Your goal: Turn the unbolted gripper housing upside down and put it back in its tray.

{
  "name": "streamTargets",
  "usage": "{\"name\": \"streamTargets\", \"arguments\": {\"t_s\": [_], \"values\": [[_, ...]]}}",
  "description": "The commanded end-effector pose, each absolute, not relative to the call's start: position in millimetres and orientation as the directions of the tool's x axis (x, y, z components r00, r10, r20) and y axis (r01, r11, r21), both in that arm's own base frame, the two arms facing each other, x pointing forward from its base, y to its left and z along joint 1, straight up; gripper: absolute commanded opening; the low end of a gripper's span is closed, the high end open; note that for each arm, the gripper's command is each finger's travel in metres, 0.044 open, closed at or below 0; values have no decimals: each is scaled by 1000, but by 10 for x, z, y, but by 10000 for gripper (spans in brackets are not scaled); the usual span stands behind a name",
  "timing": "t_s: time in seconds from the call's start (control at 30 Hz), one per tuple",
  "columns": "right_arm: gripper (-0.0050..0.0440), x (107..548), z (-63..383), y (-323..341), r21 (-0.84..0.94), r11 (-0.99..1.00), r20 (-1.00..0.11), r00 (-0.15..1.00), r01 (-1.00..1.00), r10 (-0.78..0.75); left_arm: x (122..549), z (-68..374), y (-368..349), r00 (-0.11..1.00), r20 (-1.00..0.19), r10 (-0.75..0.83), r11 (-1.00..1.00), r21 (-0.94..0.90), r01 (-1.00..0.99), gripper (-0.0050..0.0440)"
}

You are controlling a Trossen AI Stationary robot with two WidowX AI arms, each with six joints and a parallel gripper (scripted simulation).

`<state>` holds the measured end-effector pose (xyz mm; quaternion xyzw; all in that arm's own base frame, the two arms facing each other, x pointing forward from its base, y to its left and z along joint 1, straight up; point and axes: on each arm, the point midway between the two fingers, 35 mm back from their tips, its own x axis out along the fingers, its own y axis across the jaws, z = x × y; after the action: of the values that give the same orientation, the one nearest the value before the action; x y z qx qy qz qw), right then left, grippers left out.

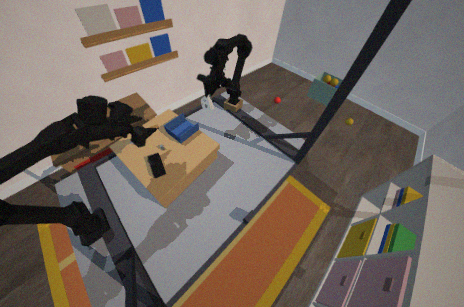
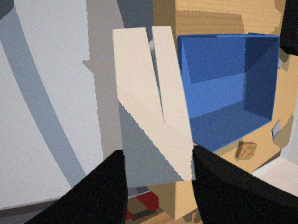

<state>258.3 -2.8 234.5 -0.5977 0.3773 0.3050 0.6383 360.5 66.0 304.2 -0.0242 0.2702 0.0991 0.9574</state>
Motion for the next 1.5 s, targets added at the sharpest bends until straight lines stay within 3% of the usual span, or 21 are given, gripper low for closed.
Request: {"name": "streamTargets", "arguments": {"t_s": [0.0, 1.47], "values": [[110, 2606, 2428, -37, -552, 104, -834, 549, -827, -66, 3588, 3139, 654, 848, -499, 176, 979, -1, -203, 439], [110, 2989, 2451, -124, -554, 103, -832, 550, -826, -66, 3588, 3139, 654, 848, -499, 176, 979, -1, -203, 439]]}}
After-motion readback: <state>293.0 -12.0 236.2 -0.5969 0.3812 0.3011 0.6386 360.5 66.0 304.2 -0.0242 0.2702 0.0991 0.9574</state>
